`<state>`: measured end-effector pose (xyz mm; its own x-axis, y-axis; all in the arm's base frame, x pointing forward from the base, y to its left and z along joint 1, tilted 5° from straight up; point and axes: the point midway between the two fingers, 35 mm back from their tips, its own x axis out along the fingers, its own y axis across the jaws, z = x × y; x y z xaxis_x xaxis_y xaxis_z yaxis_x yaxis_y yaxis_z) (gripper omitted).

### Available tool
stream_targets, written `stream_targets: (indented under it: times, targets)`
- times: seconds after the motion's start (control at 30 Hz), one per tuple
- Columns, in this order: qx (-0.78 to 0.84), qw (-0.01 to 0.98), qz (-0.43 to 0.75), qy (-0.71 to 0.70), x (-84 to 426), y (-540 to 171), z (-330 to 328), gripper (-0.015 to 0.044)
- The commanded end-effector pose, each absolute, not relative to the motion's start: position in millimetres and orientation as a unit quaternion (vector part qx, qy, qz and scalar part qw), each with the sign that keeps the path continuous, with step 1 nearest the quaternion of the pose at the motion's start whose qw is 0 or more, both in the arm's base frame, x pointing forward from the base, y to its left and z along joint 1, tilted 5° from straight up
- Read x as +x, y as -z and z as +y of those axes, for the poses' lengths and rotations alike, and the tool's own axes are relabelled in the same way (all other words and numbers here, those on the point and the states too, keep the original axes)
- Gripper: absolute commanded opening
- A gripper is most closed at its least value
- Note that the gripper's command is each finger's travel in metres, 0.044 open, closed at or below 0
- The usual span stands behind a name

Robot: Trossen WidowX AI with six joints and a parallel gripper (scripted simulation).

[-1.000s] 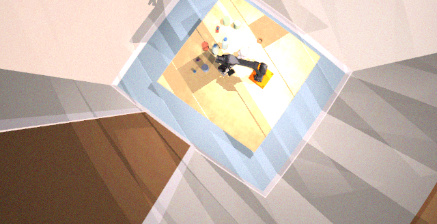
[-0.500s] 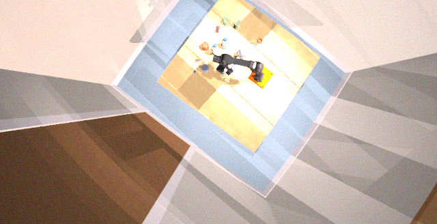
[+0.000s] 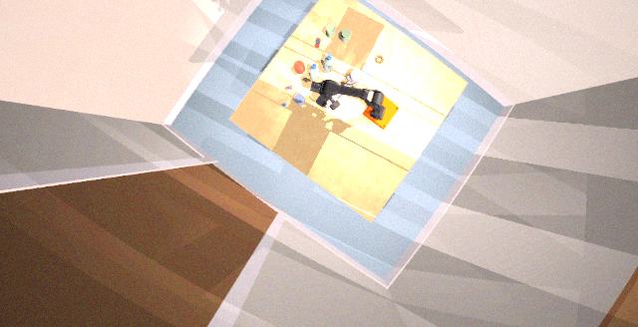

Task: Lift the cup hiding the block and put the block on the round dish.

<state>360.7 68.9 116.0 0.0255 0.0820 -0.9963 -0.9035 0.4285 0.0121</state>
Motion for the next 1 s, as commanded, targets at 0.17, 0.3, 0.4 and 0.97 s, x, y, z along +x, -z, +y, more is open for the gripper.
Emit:
stream_targets:
  times: [0.17,0.3,0.4,0.97]
  targets:
    - [-0.355,0.614,0.579,-0.402,359.5,-95.5,70.5,0.0440]
    - [-0.355,0.614,0.579,-0.402,359.6,-89.0,71.0,0.0440]
    - [-0.355,0.614,0.579,-0.402,359.6,-84.2,71.4,0.0440]
    - [-0.355,0.614,0.579,-0.402,358.1,-57.3,73.4,0.0440]
